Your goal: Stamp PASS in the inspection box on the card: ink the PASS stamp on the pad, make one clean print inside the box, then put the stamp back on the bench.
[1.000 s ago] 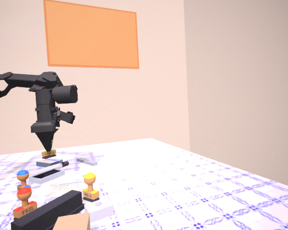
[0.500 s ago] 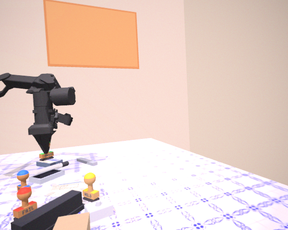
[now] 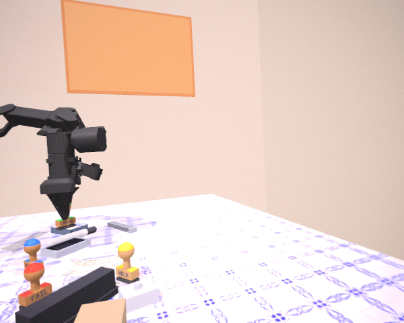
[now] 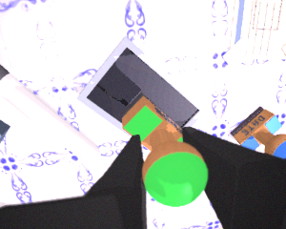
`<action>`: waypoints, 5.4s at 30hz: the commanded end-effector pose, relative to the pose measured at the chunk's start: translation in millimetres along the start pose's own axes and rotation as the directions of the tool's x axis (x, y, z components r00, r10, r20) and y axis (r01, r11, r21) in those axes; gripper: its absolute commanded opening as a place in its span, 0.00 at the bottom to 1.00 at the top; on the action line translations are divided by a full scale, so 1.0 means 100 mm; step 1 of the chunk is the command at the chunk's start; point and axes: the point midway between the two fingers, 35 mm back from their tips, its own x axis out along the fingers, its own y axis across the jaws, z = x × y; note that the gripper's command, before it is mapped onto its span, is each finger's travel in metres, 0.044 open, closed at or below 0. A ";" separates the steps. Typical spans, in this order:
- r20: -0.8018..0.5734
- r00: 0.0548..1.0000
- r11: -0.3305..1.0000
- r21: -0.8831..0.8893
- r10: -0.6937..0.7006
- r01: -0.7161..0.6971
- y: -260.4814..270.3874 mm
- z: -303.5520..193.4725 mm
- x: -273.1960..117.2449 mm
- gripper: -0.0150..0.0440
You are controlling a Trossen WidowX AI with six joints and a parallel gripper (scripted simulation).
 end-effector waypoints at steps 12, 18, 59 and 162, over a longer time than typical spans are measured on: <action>0.003 1.000 1.000 0.005 0.004 -0.004 0.00 0.00 0.10 0.25; 0.003 1.000 1.000 0.004 0.005 -0.005 0.00 0.00 0.14 0.25; 0.005 1.000 1.000 0.002 0.009 -0.009 0.02 -0.02 0.37 0.25; 0.005 1.000 1.000 -0.004 0.011 -0.011 0.02 -0.02 0.36 0.25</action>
